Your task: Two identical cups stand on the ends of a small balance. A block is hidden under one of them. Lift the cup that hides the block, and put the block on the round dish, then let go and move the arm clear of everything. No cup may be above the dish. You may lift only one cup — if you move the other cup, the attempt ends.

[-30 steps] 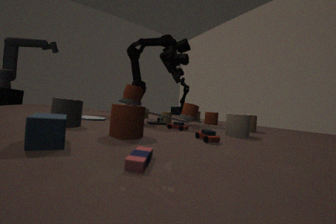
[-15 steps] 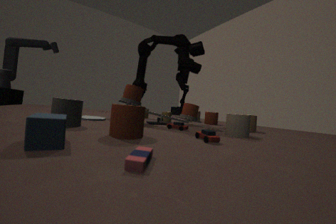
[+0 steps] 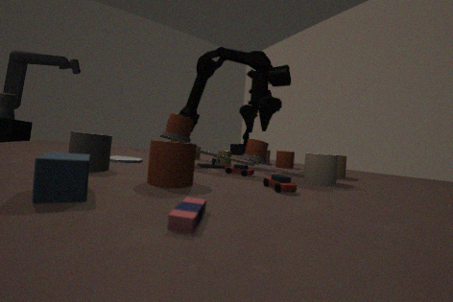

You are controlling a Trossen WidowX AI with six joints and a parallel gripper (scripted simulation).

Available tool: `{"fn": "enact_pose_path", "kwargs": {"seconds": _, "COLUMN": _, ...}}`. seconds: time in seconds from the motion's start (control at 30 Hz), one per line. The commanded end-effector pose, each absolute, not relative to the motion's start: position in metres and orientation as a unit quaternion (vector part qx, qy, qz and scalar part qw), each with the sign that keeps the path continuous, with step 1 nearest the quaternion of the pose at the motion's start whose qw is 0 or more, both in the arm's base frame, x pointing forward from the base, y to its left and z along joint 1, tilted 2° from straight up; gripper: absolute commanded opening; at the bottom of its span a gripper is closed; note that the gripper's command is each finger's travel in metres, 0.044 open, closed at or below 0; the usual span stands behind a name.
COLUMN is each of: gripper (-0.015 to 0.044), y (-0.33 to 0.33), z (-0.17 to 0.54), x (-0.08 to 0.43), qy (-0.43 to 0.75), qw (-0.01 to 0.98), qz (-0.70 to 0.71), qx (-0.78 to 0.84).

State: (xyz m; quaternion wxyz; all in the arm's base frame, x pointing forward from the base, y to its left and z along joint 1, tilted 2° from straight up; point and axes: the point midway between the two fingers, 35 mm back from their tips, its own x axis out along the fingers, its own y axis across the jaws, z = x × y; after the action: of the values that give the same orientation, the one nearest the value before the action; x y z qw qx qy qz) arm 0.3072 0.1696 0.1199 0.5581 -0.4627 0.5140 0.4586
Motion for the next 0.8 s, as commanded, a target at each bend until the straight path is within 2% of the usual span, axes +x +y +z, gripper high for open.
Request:
{"fn": "enact_pose_path", "kwargs": {"seconds": 0.0, "gripper": 0.0440, "y": 0.171, "z": 0.119, "x": 0.309, "qy": 0.510, "qw": 0.554, "qz": 0.467, "qx": -0.464}}
{"fn": "enact_pose_path", "kwargs": {"seconds": 0.77, "gripper": 0.0440, "y": 0.173, "z": 0.081, "x": 0.312, "qy": 0.511, "qw": 0.555, "qz": 0.466, "qx": -0.462}}
